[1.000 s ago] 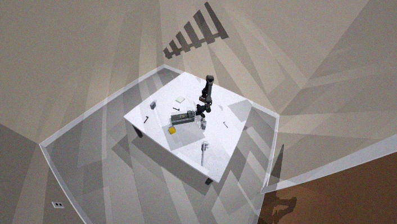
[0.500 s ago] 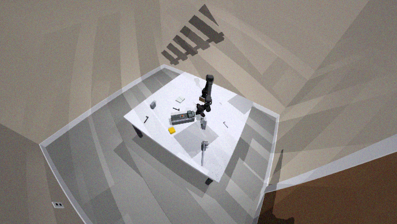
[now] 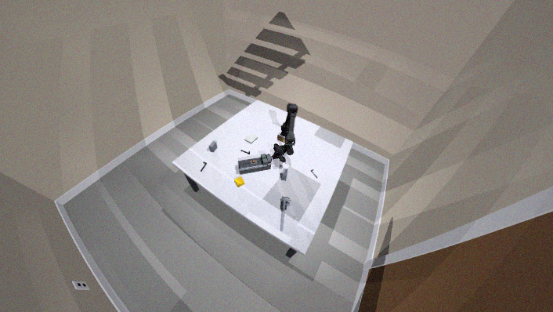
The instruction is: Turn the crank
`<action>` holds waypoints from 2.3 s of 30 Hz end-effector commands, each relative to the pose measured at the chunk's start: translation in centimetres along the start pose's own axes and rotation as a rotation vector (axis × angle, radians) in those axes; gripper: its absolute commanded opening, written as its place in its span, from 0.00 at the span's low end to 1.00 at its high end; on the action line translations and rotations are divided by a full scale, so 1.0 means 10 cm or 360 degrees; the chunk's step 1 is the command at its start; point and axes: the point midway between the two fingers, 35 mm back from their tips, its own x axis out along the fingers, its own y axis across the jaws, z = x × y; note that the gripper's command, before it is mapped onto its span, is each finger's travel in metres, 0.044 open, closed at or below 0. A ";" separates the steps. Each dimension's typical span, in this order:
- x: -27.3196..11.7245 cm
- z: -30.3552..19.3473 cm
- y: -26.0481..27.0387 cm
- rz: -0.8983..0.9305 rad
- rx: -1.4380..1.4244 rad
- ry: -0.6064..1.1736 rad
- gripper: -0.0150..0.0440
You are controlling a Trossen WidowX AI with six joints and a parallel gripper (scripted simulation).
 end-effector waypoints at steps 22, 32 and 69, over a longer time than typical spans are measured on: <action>-0.02 0.02 -0.01 -0.0004 -0.0007 -0.0005 0.25; -0.02 0.02 -0.01 -0.0004 -0.0007 -0.0005 0.25; -0.24 0.24 0.01 0.0000 0.0001 -0.0001 1.00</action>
